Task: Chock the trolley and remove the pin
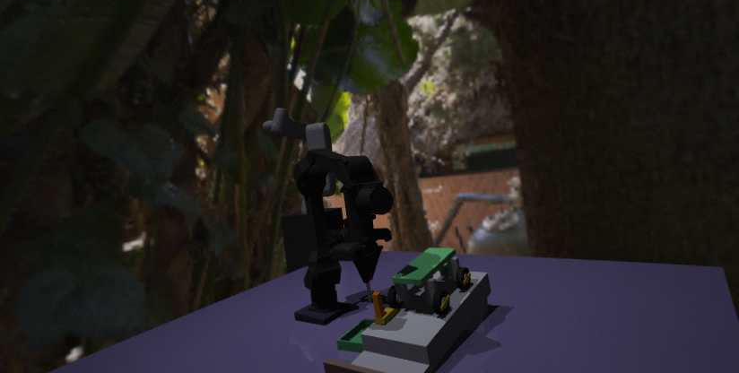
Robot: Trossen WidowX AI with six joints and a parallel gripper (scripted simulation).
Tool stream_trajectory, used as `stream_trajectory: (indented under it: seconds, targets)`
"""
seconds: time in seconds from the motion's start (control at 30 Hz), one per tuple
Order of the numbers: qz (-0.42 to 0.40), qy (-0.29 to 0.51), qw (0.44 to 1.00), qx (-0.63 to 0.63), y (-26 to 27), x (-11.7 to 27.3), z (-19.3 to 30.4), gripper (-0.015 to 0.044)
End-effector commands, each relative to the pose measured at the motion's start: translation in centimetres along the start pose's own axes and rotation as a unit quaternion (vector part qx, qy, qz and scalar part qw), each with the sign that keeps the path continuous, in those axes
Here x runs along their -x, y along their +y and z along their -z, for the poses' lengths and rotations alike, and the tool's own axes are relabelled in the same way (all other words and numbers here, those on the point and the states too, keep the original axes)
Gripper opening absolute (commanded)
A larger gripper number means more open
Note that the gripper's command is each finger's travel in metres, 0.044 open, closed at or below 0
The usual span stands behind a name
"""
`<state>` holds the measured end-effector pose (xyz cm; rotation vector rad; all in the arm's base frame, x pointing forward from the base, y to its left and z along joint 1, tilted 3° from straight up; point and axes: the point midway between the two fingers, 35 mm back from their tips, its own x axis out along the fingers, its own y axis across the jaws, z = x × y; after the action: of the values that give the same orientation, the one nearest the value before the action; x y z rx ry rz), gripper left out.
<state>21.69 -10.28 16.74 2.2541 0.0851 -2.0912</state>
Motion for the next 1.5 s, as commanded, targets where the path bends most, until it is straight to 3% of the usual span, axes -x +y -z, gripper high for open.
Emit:
stream_trajectory:
  seconds: [0.0, 0.4, 0.63, 1.3, 1.47]
  targets:
    - [-0.004, 0.001, 1.0, -0.009, -0.1, -0.3, -0.8, 0.0]
    - [-0.003, -0.001, 1.0, -0.016, -0.4, -1.8, -2.7, 0.0]
    - [0.078, 0.002, 0.997, -0.016, -1.0, -3.9, -2.6, 0.0]
    - [0.081, 0.002, 0.997, -0.016, -3.2, -8.2, -2.6, 0.0]
    - [0.081, 0.002, 0.997, -0.016, -3.0, -8.2, -2.6, 0.0131]
